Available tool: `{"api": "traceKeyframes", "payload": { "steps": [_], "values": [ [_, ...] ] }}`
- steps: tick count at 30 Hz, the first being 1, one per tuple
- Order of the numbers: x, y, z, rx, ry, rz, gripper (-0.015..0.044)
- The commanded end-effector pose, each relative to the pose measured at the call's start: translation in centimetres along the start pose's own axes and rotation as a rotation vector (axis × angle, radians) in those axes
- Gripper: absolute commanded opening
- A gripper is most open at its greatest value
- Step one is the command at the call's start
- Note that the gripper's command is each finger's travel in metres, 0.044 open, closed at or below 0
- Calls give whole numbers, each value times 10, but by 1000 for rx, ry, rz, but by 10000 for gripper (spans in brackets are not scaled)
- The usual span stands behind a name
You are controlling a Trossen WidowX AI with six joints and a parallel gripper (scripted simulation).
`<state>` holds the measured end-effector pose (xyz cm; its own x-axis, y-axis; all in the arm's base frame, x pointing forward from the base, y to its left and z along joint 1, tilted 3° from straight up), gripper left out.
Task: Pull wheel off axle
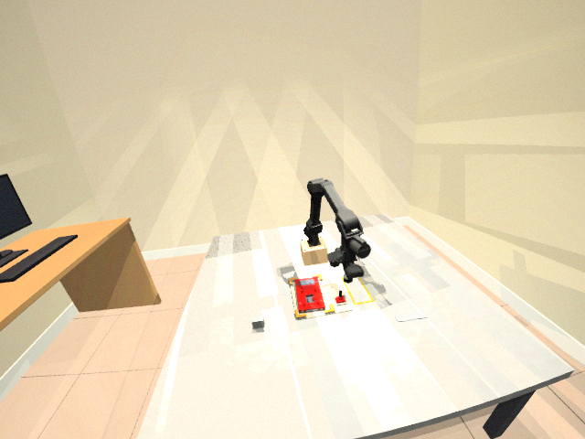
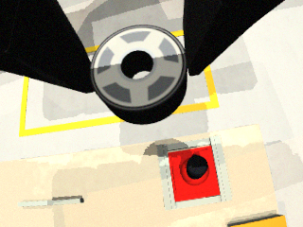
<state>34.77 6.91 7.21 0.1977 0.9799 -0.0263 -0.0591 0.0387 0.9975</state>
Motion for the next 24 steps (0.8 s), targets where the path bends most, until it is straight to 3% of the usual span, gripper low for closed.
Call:
{"api": "traceKeyframes", "payload": {
  "steps": [1,10,24],
  "values": [
    [18,2,-18,0,-2,1,0],
    [49,5,-53,2,-3,5,0],
    [50,-18,-54,2,-3,5,0]
  ]
}}
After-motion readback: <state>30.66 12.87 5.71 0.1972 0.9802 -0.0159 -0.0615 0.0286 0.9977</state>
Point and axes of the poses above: the point midway between the two fingers, 35 mm back from their tips, its own y axis back along the fingers, its own z axis across the jaws, x = y × z, the point moved 1 cm from there along y, back along the fingers, and after that the axes turned 10 degrees about -y, right-handed, at the moved point
